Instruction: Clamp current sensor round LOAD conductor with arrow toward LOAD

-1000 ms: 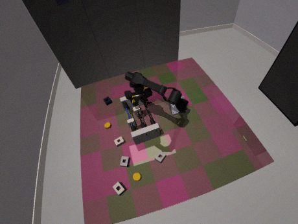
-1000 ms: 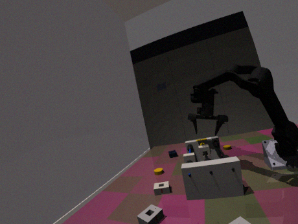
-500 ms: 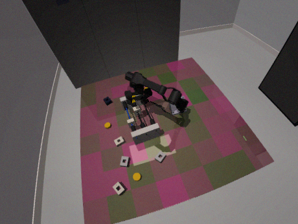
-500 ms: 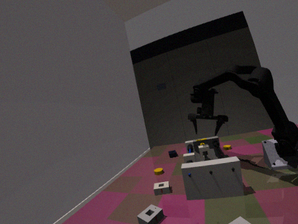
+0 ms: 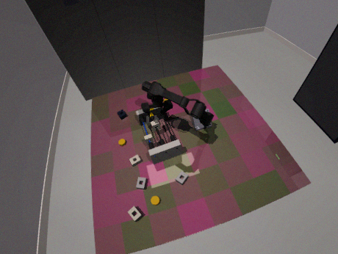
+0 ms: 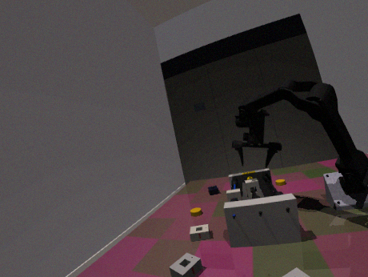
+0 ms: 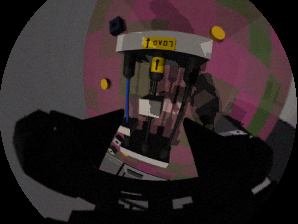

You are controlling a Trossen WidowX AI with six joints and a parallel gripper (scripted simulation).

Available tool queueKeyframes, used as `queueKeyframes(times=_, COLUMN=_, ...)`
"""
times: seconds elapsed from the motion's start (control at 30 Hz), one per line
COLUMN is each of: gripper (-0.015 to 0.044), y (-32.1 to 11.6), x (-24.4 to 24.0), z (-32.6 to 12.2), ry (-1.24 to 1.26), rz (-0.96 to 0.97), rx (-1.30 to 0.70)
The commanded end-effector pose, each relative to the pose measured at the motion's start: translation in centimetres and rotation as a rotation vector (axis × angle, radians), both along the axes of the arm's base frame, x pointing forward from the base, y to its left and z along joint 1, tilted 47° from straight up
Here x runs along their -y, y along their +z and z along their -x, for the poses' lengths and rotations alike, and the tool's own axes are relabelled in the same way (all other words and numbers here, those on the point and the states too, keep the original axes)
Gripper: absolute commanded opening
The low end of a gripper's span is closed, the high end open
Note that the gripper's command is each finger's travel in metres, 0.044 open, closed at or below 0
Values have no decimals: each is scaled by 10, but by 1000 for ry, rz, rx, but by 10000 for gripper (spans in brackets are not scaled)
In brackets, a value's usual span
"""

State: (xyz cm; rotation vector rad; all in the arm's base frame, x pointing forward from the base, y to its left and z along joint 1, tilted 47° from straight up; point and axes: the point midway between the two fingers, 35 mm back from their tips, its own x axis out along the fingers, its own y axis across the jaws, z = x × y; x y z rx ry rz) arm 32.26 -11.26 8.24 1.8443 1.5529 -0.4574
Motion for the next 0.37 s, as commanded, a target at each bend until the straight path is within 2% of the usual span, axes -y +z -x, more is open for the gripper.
queueKeyframes(times=0.0, gripper=440, y=1, x=0, z=-1, ry=1, rz=0, rx=6)
queueKeyframes(times=0.33, gripper=440, y=0, x=0, z=0, ry=0, rz=0, rx=0)
